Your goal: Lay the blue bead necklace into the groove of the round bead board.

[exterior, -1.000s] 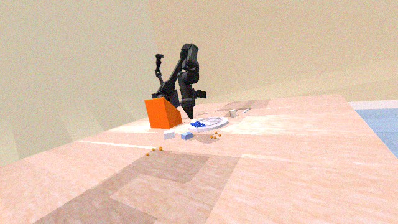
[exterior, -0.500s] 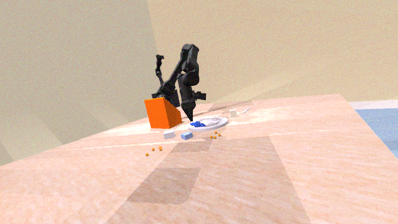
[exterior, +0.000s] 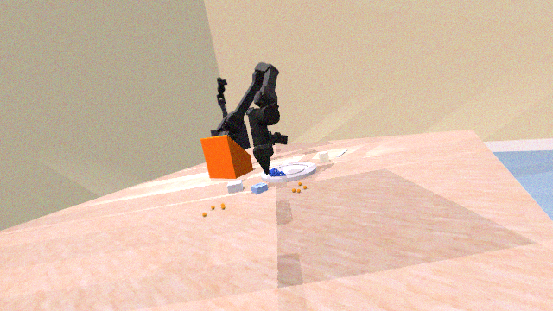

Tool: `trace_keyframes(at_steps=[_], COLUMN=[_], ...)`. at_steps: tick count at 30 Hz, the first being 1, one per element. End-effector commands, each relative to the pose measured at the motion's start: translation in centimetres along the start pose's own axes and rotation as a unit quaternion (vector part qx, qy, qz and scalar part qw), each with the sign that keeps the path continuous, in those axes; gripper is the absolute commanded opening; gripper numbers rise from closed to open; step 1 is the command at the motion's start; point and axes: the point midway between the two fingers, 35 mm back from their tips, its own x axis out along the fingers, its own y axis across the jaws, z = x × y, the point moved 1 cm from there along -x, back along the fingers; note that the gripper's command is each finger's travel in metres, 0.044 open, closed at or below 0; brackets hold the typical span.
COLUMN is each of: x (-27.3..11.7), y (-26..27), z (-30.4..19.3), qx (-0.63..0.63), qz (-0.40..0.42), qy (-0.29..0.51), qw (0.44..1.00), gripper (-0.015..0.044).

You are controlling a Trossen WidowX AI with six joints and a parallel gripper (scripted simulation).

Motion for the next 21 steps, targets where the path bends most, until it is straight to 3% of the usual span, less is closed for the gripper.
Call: trace_keyframes(at_steps=[1, 9, 16, 21], x=[0.85, 1.08, 0.89, 0.89], y=[0.31, 0.34, 0.17, 0.17], z=[-0.23, -0.25, -0.14, -0.14], qx=[0.005, 0.006, 0.002, 0.002], qz=[0.004, 0.005, 0.002, 0.002], qy=[-0.001, -0.001, 0.000, 0.000], qw=[1.000, 1.000, 1.000, 1.000], gripper=[0.0380, 0.0380, 0.0196, 0.0163])
